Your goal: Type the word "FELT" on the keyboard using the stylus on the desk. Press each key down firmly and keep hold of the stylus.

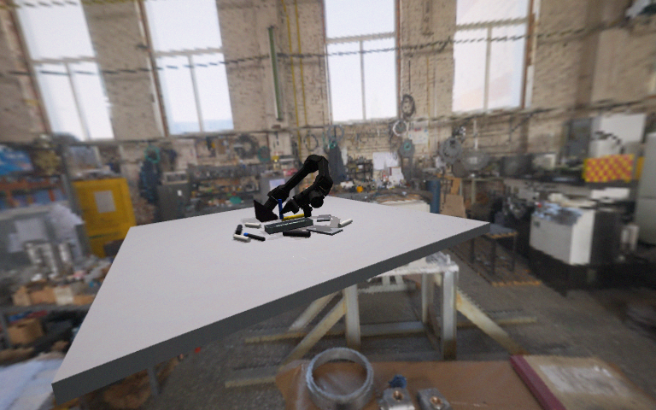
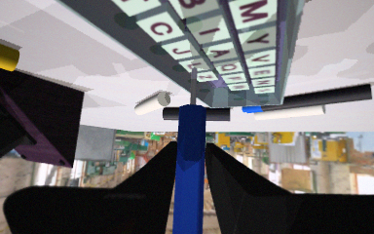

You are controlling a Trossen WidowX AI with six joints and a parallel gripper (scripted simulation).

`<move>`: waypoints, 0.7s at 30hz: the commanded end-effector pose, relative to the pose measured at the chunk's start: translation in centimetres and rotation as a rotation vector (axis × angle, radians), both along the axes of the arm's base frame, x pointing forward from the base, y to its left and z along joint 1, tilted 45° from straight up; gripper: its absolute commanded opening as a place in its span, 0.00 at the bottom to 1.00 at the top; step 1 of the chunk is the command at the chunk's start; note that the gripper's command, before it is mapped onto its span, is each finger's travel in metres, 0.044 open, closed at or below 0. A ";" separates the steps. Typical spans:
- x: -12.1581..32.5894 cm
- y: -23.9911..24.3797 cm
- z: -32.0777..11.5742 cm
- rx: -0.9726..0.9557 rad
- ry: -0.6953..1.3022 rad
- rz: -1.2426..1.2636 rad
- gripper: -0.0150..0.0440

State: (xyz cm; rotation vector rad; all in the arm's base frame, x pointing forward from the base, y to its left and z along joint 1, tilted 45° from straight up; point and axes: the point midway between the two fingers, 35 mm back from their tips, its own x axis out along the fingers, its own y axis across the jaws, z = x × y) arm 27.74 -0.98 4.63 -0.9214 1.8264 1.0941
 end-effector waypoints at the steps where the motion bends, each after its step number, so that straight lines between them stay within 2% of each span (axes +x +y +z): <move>1: 0.1 -1.2 1.2 0.000 -0.003 0.003 0.39; 11: 0.0 -2.0 2.1 0.000 -0.008 -0.003 0.40; 21: -0.3 -0.8 4.4 0.000 -0.134 0.130 0.28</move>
